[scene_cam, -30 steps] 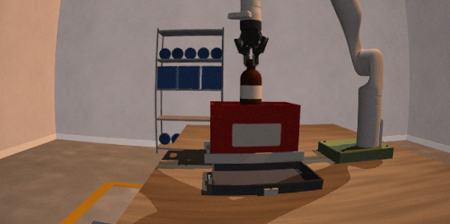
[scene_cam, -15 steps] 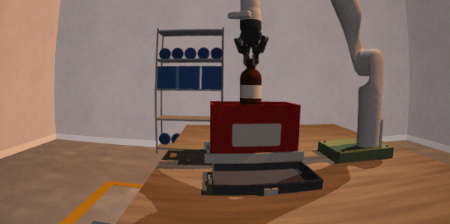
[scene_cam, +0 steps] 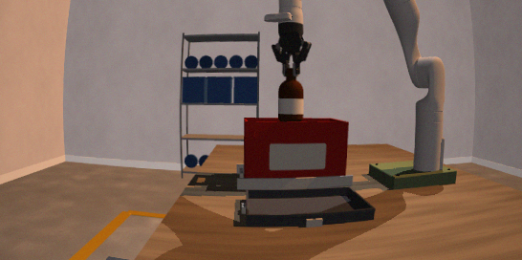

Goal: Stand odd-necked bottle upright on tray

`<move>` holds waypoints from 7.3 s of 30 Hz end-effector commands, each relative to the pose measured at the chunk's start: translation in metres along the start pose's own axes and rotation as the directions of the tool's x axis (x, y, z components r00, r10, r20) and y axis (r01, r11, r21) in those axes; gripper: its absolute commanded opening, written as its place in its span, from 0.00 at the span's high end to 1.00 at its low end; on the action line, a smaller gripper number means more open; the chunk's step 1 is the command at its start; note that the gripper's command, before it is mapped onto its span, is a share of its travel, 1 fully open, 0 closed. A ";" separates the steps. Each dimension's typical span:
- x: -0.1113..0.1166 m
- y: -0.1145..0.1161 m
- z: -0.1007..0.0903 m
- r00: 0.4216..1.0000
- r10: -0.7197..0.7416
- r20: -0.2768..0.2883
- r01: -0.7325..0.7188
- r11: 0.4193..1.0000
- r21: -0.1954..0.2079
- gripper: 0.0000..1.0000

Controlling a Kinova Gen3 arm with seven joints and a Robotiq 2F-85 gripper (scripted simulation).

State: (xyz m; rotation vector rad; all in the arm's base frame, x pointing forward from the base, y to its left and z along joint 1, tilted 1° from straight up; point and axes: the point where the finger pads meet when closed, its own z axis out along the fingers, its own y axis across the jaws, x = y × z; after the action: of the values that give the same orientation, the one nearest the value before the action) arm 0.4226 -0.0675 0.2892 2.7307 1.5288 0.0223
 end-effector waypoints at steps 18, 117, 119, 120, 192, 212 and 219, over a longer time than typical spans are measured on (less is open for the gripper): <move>0.000 0.000 -0.001 1.000 0.000 -0.001 0.000 1.000 -0.001 1.00; 0.003 -0.003 -0.020 1.000 0.000 -0.001 0.000 1.000 -0.001 1.00; 0.003 -0.003 -0.020 1.000 0.000 -0.001 0.000 1.000 -0.001 1.00; 0.004 -0.003 -0.020 1.000 0.000 -0.001 0.000 1.000 -0.001 1.00; 0.059 -0.054 -0.020 1.000 0.000 -0.001 0.000 1.000 -0.001 1.00; 0.086 -0.080 -0.020 1.000 0.000 -0.001 0.000 1.000 -0.001 1.00; 0.095 -0.087 -0.020 1.000 0.000 -0.001 0.000 1.000 -0.001 1.00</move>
State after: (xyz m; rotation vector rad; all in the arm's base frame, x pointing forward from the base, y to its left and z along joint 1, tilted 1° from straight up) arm 0.3978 0.0545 0.3072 2.7390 1.5135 0.0218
